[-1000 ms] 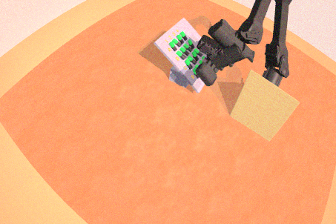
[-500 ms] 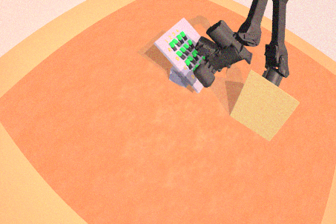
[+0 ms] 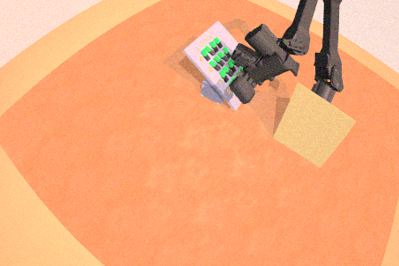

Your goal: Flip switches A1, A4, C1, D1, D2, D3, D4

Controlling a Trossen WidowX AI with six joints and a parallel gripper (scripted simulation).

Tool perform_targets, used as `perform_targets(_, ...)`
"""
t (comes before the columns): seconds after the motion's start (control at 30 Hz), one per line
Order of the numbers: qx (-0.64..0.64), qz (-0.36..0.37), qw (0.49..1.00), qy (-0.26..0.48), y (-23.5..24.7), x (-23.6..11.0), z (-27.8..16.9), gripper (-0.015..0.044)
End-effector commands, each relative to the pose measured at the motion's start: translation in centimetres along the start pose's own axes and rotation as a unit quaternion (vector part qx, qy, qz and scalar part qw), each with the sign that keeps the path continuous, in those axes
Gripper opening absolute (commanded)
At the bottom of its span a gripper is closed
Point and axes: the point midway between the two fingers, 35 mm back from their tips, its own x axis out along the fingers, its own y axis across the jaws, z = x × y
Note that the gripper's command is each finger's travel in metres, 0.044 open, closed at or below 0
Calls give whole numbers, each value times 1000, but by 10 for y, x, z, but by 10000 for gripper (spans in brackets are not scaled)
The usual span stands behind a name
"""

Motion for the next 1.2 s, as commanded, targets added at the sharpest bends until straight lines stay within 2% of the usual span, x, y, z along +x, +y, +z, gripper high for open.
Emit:
perform_targets(0.0, -1, 2, 1000, 0, 1, 1, 0, 0)
perform_targets(1.17, 0, 1, 1000, 0, 0, 4, 0, 0)
